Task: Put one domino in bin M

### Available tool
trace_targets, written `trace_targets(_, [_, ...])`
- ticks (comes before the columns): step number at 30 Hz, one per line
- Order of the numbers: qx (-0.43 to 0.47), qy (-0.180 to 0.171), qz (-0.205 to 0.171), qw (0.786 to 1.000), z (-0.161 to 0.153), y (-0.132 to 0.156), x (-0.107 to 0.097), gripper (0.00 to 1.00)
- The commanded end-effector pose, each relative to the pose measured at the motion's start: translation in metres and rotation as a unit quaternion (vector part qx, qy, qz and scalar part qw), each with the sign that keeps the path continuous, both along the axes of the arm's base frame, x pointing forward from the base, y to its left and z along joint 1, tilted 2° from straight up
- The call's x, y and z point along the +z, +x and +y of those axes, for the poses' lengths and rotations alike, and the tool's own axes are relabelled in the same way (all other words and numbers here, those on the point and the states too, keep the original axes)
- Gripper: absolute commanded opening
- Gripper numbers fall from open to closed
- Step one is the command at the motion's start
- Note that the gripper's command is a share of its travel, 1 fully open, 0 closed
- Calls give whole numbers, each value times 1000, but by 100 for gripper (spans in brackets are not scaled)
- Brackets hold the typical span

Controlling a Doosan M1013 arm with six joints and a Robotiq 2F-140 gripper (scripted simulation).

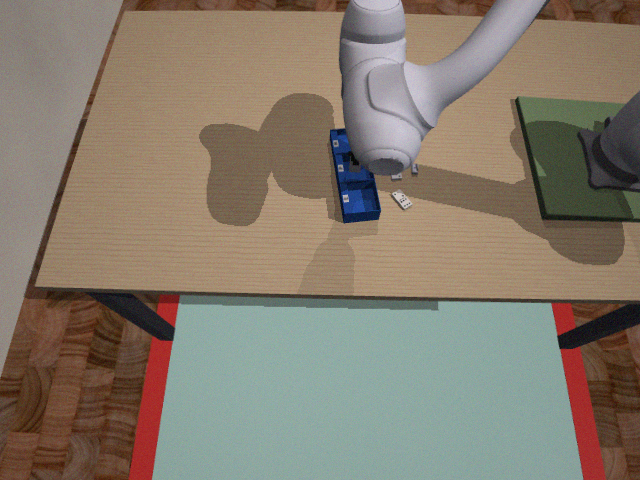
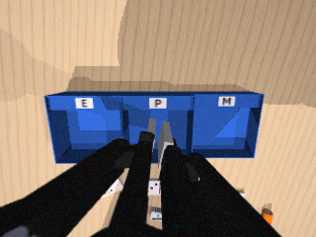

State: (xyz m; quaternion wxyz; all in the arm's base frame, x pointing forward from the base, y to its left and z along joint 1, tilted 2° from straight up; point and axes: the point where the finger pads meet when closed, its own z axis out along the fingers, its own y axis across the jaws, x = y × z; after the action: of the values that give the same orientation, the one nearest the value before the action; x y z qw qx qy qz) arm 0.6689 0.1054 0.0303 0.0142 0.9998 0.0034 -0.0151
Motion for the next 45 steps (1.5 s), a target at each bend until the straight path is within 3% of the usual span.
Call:
trace_targets(1, [0, 0, 0, 1000, 0, 0, 3, 5])
trace_targets(11, [0, 0, 0, 1000, 1, 1, 38, 5])
trace_targets(28, [0, 0, 0, 1000, 74, -15, 37, 5])
trace_targets(34, [0, 0, 0, 1000, 83, -17, 37, 5])
trace_targets(45, [0, 0, 0, 1000, 82, -18, 7, 5])
